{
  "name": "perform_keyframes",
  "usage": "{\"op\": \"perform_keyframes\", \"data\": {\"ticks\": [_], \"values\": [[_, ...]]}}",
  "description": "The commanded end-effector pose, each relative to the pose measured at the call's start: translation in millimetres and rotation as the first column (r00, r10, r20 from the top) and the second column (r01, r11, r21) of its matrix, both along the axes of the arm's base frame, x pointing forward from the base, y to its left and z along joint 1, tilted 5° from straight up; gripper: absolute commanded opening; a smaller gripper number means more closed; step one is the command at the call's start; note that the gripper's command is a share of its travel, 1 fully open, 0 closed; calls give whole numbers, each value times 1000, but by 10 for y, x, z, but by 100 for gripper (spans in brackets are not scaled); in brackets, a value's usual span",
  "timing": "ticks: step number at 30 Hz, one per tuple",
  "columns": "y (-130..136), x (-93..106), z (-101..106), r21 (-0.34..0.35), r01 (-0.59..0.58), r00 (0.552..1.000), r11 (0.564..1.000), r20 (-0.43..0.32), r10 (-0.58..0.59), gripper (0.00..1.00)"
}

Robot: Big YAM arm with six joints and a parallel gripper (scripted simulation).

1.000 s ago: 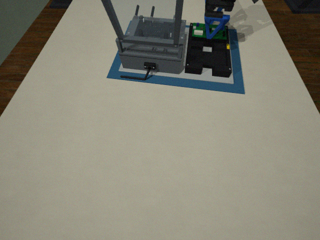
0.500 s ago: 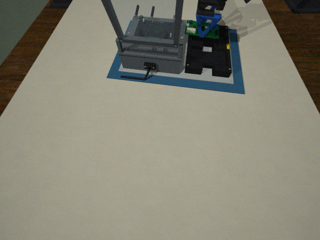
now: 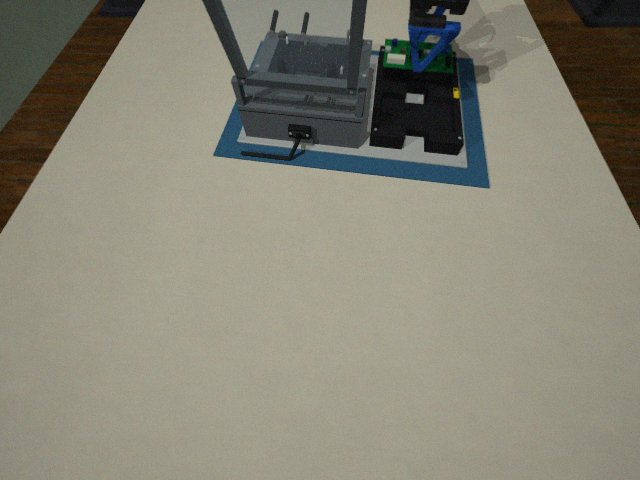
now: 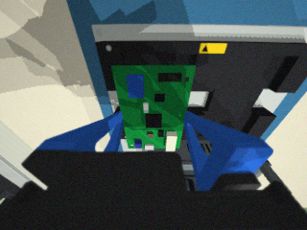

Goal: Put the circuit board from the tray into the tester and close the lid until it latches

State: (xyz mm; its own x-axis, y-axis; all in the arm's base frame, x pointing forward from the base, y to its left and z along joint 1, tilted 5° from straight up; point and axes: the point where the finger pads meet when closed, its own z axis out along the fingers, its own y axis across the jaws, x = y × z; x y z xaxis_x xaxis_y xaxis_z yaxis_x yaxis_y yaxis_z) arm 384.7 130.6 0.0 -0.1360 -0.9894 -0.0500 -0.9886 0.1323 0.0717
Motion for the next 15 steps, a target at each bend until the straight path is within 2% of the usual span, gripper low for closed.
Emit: {"op": "perform_keyframes", "data": {"ticks": [1,15], "values": [[104,313,275,29,5,996,1000,85,-7,72],[72,320,485,30,8,996,1000,90,-10,72]]}}
